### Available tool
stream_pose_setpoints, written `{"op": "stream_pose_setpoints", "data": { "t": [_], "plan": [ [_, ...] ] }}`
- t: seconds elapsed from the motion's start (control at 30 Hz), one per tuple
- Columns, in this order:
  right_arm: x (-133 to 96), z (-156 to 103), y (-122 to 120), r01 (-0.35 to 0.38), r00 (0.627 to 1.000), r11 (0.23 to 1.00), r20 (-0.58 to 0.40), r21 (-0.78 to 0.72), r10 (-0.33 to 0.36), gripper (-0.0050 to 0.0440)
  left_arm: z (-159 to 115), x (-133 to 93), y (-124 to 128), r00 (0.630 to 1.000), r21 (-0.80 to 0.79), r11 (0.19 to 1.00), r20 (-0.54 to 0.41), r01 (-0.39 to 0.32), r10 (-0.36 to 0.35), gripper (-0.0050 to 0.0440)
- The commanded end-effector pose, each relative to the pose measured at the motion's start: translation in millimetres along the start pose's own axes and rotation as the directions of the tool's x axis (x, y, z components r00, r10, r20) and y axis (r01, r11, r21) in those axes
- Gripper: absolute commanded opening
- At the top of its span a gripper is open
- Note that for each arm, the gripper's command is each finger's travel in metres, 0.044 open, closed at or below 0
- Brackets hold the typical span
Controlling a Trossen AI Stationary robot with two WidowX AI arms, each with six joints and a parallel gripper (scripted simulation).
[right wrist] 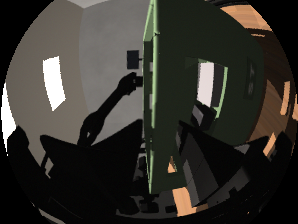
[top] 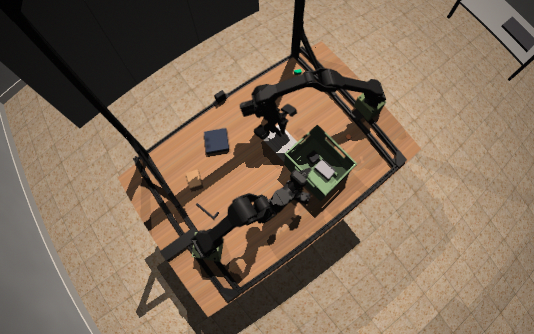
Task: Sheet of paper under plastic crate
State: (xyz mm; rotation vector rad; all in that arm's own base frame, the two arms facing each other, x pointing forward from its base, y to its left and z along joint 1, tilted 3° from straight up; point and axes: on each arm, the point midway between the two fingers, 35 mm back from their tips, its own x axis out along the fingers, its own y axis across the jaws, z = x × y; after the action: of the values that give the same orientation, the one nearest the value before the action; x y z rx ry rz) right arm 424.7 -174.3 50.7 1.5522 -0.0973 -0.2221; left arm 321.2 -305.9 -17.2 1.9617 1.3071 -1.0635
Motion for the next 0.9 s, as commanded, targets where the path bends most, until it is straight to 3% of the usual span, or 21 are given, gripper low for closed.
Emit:
{"op": "stream_pose_setpoints", "data": {
  "t": [0.0, 0.03, 0.2, 0.87],
  "plan": [
    [-0.1, 0.1, 0.2, -0.001, 1.0, 1.0, 0.0, 0.0, 0.001, 0.0126, 0.0, 0.9, -0.4, 1.0, 0.008, 1.0, -0.005, 0.002, -0.002, 0.006],
    [-0.1, 0.1, 0.2, -0.001, 1.0, 1.0, 0.0, 0.0, 0.001, 0.0126, 0.0, 0.9, -0.4, 1.0, 0.008, 1.0, -0.005, 0.002, -0.002, 0.006],
    [-0.1, 0.1, 0.2, -0.001, 1.0, 1.0, 0.0, 0.0, 0.001, 0.0006, 0.0, 0.9, -0.4, 1.0, 0.008, 1.0, -0.005, 0.002, -0.002, 0.006],
    [-0.1, 0.1, 0.2, -0.001, 1.0, 1.0, 0.0, 0.0, 0.001, 0.0006, 0.0, 0.9, -0.4, 1.0, 0.008, 1.0, -0.005, 0.002, -0.002, 0.006]
  ]
}}
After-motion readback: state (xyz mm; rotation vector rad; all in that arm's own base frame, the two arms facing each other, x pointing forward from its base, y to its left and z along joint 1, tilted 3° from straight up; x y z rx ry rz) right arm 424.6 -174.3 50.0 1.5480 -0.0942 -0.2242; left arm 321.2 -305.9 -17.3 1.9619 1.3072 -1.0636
